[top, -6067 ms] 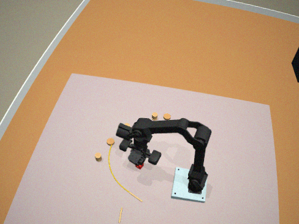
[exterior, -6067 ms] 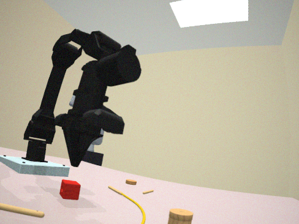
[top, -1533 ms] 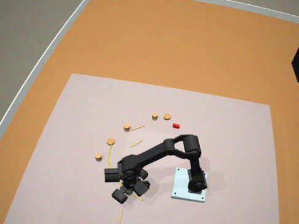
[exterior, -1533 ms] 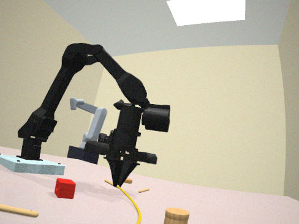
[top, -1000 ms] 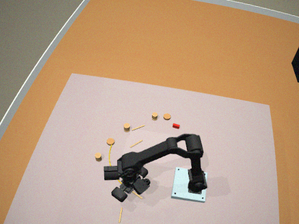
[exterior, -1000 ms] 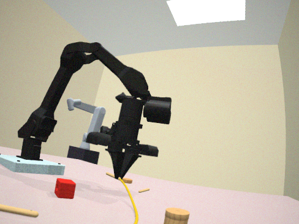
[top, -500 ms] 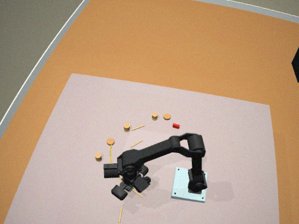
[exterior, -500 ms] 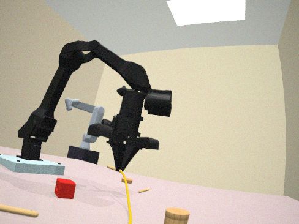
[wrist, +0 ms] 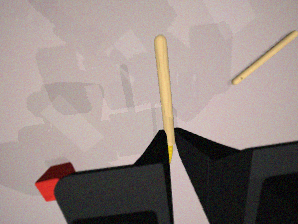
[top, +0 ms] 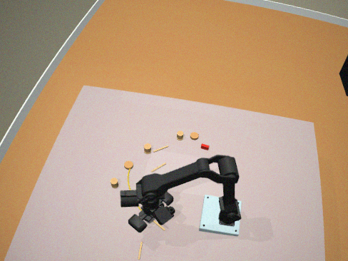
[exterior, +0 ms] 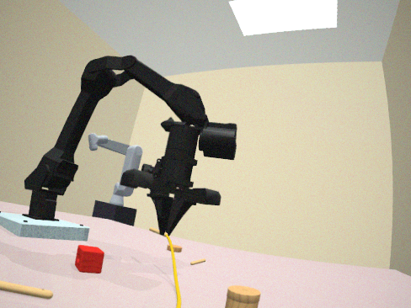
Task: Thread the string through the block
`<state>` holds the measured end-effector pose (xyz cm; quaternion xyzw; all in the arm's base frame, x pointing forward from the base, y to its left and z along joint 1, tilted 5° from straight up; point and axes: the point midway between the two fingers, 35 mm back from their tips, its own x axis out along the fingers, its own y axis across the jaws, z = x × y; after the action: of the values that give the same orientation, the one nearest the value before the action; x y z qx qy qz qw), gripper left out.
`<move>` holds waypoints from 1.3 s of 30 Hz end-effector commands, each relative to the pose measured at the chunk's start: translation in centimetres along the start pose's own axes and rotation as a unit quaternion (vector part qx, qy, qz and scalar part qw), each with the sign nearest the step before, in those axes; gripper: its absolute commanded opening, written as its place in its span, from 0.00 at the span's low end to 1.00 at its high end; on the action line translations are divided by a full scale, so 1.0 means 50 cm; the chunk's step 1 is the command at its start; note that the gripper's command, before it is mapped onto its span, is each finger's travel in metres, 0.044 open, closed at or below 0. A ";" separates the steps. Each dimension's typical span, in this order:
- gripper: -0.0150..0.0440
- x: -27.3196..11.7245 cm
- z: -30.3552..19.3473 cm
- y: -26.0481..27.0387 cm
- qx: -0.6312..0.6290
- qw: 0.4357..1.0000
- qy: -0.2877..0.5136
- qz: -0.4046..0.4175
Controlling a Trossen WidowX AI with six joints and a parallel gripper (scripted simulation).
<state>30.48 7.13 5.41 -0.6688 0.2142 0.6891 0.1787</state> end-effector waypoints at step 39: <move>0.25 -0.006 -0.066 -0.002 0.689 0.725 -0.001 -0.002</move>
<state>33.04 5.69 5.58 -0.4015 0.6022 0.3953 0.5656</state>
